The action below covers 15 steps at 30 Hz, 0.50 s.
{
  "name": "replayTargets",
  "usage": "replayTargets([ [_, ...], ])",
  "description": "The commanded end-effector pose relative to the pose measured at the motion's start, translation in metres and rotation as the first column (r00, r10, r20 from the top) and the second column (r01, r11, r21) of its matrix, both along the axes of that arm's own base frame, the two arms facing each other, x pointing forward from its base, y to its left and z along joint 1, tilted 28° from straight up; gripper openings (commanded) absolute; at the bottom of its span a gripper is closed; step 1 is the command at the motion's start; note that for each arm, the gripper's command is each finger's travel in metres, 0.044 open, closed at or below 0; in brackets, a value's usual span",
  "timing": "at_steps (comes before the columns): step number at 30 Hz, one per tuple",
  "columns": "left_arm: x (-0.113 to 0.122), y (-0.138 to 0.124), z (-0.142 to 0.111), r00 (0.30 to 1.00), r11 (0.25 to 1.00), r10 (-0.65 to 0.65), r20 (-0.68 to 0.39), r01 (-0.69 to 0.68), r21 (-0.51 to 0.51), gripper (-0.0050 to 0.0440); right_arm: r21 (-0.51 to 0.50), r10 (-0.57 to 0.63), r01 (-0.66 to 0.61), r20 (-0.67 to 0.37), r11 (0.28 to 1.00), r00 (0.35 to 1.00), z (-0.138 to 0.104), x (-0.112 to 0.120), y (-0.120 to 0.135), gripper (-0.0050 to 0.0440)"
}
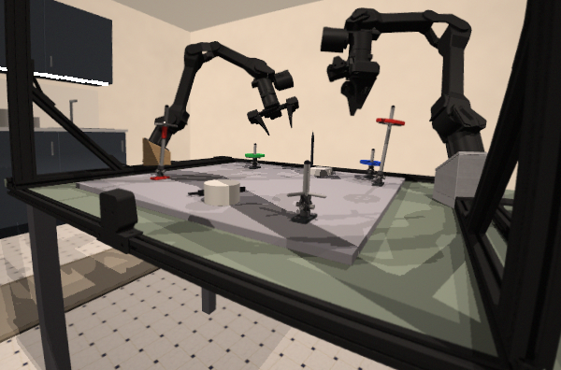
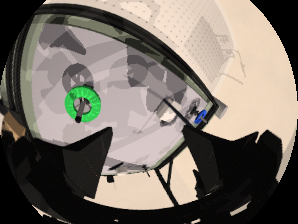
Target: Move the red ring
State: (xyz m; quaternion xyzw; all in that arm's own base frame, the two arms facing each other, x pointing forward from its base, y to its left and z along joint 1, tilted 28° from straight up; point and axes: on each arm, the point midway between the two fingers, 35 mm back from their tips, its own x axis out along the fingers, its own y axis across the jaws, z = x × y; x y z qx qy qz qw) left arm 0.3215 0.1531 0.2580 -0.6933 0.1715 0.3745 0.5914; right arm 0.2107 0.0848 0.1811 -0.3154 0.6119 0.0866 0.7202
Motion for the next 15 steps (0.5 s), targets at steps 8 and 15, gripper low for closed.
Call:
replayTargets([
  [8,-0.015,-0.012,-0.01,0.934,0.86,-0.343,-0.099,0.354,0.368,0.04,0.026,-0.114,0.114,-0.007,0.993,0.993,-0.029,-0.012,0.057,0.04],
  [15,-0.025,-0.019,-0.019,0.83,0.618,-0.499,-0.247,0.541,0.571,0.04,0.024,-0.195,0.195,-0.001,0.981,0.981,-0.052,-0.03,0.092,0.04],
])
